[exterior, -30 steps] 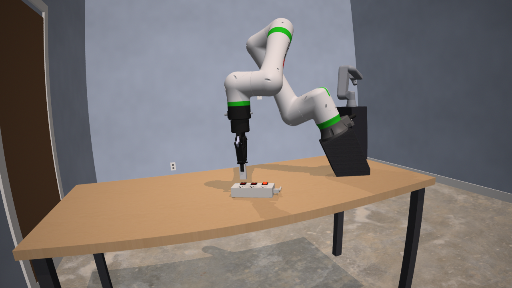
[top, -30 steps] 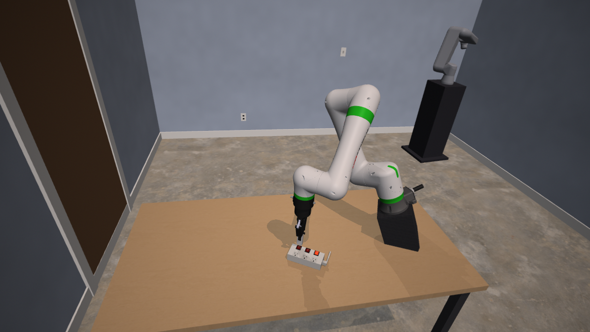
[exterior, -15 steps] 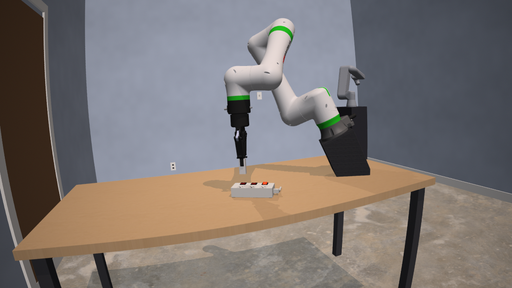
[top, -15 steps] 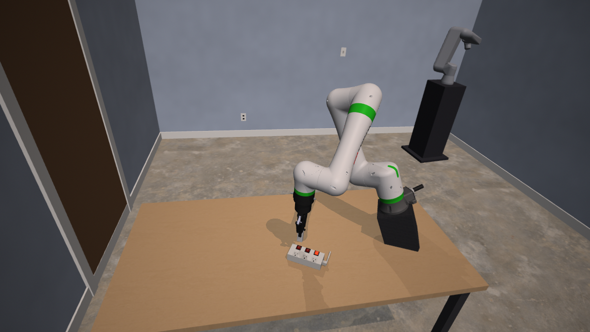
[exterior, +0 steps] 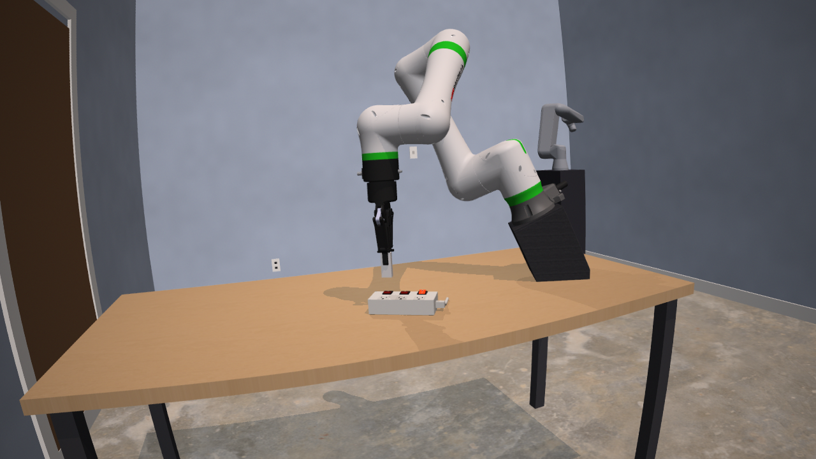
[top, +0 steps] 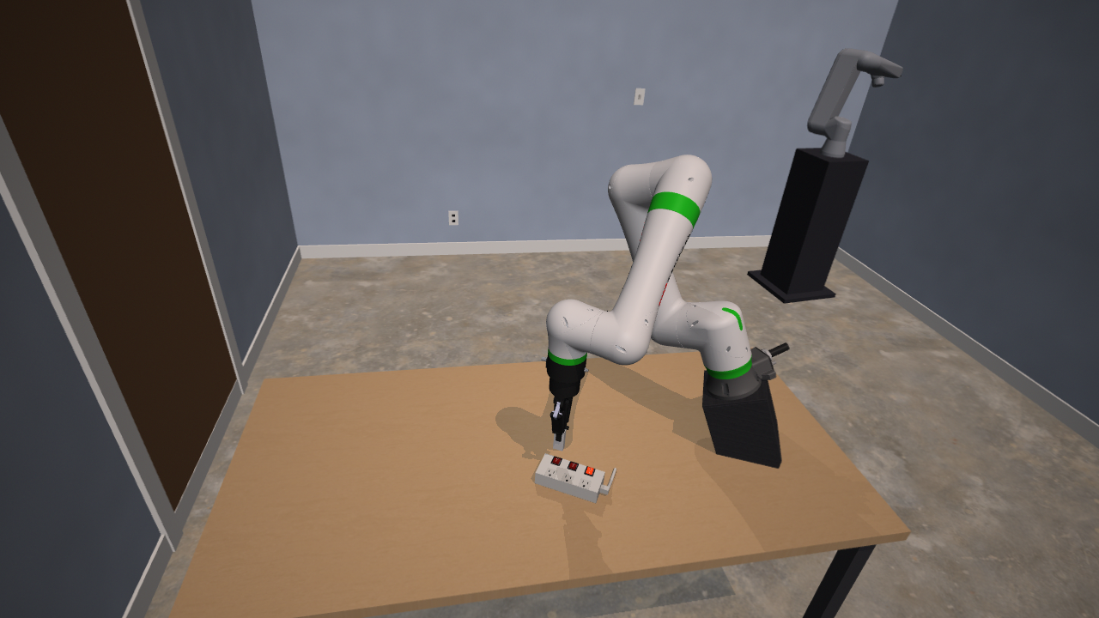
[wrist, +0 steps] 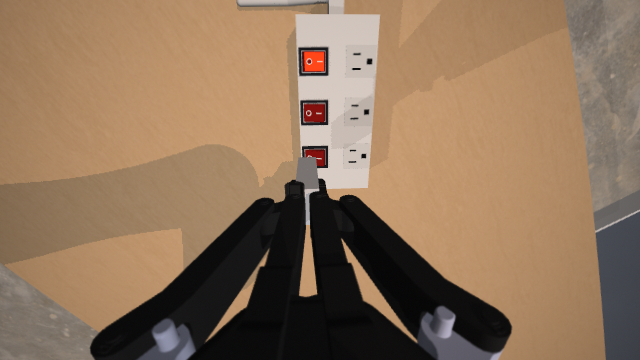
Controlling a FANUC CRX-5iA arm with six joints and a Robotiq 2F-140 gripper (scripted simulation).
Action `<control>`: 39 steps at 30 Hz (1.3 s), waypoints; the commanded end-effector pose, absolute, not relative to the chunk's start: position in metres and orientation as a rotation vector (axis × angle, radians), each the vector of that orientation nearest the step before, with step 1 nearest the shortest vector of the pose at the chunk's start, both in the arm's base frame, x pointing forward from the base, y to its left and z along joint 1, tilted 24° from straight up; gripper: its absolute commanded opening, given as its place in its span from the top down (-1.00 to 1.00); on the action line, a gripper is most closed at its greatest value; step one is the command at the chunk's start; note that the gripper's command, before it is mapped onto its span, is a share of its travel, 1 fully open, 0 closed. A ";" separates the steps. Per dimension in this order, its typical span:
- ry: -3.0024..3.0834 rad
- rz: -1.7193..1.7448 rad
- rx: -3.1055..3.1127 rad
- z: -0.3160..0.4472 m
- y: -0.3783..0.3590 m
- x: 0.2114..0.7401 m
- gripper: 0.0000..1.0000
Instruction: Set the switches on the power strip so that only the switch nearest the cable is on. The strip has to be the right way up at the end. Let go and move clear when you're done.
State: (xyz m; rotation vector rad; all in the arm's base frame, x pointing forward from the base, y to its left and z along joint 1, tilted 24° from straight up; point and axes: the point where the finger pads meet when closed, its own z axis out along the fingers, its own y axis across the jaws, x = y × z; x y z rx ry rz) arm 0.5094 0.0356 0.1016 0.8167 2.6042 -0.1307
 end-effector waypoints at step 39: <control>2.604 -0.130 0.816 0.179 0.053 0.480 -1.00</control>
